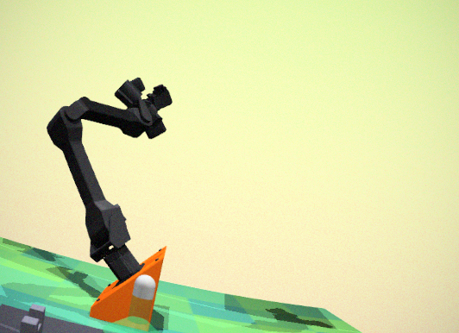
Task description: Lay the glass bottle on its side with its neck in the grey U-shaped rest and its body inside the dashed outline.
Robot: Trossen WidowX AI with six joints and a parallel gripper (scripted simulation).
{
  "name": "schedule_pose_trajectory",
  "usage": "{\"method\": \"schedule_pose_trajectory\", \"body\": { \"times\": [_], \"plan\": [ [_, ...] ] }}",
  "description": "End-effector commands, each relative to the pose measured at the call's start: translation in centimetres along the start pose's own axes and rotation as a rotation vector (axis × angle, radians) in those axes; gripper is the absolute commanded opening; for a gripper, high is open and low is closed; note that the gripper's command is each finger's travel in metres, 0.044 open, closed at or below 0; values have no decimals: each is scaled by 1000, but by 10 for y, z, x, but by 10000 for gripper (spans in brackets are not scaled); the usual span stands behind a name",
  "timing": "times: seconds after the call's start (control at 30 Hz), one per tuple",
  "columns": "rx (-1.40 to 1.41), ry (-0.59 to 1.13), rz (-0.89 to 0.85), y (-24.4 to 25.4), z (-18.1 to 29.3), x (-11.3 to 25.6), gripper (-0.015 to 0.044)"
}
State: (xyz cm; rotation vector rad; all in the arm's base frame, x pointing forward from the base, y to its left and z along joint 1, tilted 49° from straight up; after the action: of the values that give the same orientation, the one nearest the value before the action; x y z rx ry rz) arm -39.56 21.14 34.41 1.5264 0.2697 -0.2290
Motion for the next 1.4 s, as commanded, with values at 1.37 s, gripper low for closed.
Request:
{"method": "schedule_pose_trajectory", "body": {
  "times": [1.37],
  "plan": [
    [523, -819, 1765, -79, -206, 407, 440]
  ]
}}
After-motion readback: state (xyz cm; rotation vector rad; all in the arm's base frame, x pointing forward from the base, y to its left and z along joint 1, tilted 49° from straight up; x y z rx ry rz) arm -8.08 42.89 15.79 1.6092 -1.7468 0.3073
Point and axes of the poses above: the point midway between the two fingers, 35 mm back from their tips, its own x axis back along the fingers, its own y axis across the jaws, z = x × y, the point moved 8 cm from there along x, back along the fingers, and after that the axes turned 5 degrees about x, right-handed, at the moved point
